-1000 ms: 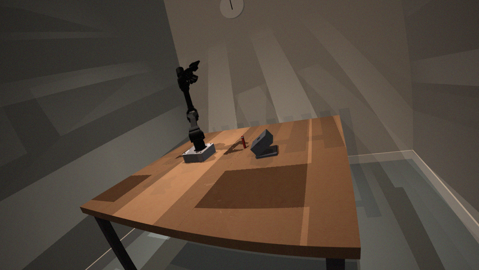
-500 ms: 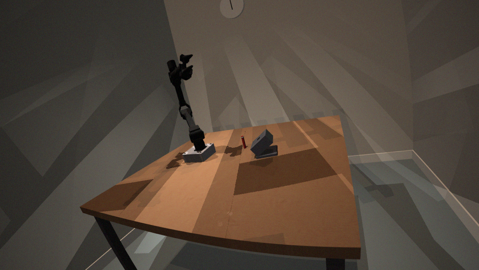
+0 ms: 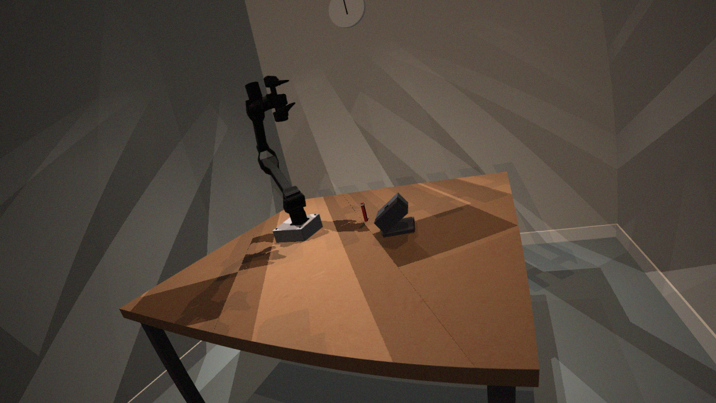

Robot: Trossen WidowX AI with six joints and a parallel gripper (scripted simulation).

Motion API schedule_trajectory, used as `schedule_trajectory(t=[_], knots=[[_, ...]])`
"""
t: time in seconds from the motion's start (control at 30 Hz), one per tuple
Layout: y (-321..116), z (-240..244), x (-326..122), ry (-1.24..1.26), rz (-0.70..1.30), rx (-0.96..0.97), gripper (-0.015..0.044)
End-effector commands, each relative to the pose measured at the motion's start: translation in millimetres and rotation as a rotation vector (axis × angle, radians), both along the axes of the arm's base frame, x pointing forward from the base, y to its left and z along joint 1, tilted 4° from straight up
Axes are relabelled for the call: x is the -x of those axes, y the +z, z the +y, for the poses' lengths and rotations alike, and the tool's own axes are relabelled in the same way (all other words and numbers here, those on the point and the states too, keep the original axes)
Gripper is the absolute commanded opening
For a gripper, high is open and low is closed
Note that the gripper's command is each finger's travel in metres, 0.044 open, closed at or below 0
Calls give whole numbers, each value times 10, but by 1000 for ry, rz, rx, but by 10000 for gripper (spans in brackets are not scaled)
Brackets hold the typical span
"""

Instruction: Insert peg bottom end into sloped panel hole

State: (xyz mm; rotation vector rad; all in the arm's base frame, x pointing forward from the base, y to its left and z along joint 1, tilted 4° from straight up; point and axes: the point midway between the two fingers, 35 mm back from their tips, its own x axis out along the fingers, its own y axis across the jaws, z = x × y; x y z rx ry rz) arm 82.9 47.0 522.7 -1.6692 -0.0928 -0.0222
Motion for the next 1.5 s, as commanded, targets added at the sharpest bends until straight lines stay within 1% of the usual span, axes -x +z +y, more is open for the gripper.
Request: schedule_trajectory(t=[0.0, 0.3, 0.67, 1.03, 1.47], knots=[[-99, -142, -230, 20, 72, -130, 440], [-386, -325, -714, 50, 244, -397, 440], [-828, -353, -1238, 51, 462, -653, 440], [-1393, -243, -1693, -25, 699, -887, 440], [-2126, 12, -2053, -196, 957, -1075, 440]])
